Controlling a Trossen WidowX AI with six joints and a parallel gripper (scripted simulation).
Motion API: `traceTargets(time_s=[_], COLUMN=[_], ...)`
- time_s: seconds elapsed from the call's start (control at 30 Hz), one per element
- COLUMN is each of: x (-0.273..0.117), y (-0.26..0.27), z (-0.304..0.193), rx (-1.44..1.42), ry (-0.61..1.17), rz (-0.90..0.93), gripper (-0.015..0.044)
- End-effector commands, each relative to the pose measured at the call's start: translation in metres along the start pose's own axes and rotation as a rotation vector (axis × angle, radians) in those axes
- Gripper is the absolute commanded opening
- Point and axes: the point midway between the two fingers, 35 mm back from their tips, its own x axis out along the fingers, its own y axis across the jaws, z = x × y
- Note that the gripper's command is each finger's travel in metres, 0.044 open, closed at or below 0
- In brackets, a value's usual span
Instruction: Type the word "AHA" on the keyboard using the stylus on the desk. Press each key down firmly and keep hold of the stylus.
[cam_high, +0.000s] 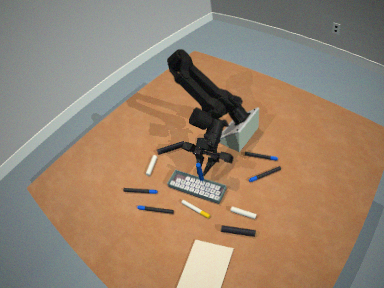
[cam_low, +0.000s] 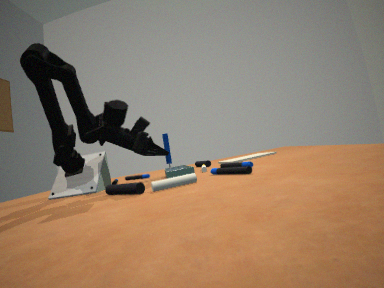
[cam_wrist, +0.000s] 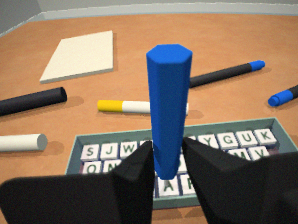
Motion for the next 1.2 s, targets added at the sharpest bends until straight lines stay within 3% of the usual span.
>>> traceTargets(time_s=[0.0, 0.5, 0.73, 0.8, 1.17], x=[-0.002, -0.017, -0.017, -0.016, -0.002], y=[-0.001, -0.001, -0.001, -0.002, -0.029], z=[0.006, 0.027, 0.027, 0.028, 0.04], rx=[0.007, 0.001, 0.001, 0.0, -0.009], ry=[0.002, -0.004, -0.004, -0.006, -0.03], rz=[-0.005, -0.001, -0.001, -0.003, -0.034], gripper=[0.0081, 0.0084, 0.0038, 0.0, 0.0])
